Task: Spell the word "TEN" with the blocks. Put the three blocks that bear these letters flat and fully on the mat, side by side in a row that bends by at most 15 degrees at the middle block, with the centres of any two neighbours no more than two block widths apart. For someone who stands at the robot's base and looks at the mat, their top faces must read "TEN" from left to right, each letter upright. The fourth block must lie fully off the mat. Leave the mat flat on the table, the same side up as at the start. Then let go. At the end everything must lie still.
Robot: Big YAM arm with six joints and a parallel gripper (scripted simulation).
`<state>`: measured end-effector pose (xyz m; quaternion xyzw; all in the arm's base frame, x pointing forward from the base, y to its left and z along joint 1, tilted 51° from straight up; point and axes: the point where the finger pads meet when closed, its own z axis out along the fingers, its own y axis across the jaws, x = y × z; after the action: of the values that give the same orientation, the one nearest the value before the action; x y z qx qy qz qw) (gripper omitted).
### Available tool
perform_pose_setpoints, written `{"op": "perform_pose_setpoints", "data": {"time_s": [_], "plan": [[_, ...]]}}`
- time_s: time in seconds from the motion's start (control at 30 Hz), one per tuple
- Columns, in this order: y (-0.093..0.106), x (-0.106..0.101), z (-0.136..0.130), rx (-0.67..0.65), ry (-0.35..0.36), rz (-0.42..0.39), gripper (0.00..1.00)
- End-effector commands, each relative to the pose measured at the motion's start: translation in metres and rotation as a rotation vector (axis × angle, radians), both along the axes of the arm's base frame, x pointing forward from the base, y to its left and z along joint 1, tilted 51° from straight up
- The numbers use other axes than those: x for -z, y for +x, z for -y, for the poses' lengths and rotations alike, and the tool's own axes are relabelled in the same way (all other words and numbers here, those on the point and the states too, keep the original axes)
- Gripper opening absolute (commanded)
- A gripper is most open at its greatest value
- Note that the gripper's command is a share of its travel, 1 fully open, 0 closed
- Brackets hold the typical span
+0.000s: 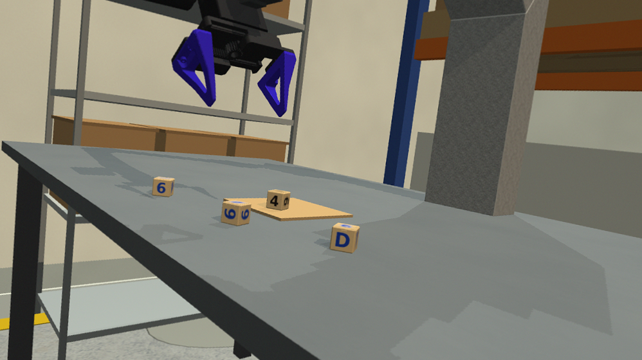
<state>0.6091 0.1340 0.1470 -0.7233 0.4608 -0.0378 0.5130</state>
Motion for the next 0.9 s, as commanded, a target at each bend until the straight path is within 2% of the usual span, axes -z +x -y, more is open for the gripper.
{"op": "perform_pose_setpoints", "data": {"time_s": [0.0, 0.33, 0.37, 0.47, 0.5, 0.53, 0.6, 0.63, 0.7, 0.8, 0.83, 0.87], "plan": [[0.002, -0.011, 0.004, -0.001, -0.004, 0.026, 1.00], [0.002, -0.011, 0.004, -0.001, -0.004, 0.026, 1.00], [0.001, -0.006, 0.008, 0.004, -0.004, 0.023, 1.00], [-0.020, 0.040, 0.037, 0.004, -0.006, 0.005, 1.00], [-0.020, 0.040, 0.037, 0.004, -0.006, 0.005, 1.00], [-0.032, 0.056, 0.049, 0.004, -0.007, 0.001, 1.00], [-0.032, 0.056, 0.049, 0.004, -0.007, 0.001, 1.00], [-0.046, 0.074, 0.062, 0.005, -0.006, -0.001, 1.00], [-0.061, 0.090, 0.073, 0.005, -0.004, -0.004, 1.00], [-0.058, 0.087, 0.075, 0.006, -0.005, 0.005, 1.00], [-0.055, 0.074, 0.060, -0.022, -0.008, 0.033, 1.00], [-0.054, 0.063, 0.060, -0.022, -0.010, 0.054, 1.00]]}}
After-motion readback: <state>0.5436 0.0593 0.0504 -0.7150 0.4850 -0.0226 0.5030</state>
